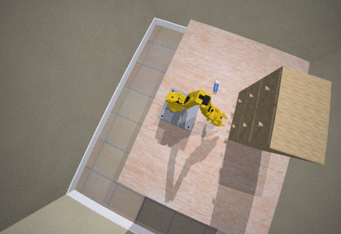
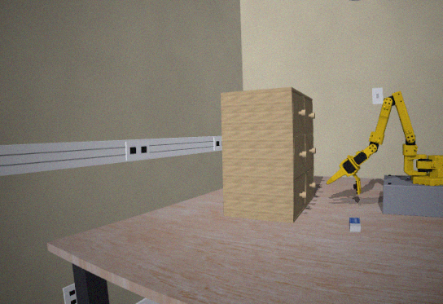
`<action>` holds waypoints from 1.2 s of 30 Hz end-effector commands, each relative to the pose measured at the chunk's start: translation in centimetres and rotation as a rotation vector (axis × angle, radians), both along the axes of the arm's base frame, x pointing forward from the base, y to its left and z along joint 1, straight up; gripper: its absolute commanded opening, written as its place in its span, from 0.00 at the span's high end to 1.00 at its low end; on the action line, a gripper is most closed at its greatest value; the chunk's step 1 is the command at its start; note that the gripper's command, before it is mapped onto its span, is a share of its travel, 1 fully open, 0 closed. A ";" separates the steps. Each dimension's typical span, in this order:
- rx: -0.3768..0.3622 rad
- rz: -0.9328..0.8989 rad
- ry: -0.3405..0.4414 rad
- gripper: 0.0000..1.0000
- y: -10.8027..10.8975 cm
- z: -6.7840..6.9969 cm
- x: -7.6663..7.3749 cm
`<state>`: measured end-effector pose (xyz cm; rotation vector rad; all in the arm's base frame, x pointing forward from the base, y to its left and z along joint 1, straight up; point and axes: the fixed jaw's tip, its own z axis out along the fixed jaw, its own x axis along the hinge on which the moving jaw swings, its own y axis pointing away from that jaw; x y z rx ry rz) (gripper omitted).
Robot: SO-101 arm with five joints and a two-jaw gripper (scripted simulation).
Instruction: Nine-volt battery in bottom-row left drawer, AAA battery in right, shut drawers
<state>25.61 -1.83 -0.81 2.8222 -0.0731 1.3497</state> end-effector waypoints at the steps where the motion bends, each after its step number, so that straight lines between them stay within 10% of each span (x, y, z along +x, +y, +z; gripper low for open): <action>1: 0.011 -0.012 0.037 0.79 -0.1 0.9 -0.3; 36: 0.028 -0.012 0.243 0.79 0.4 5.2 -5.5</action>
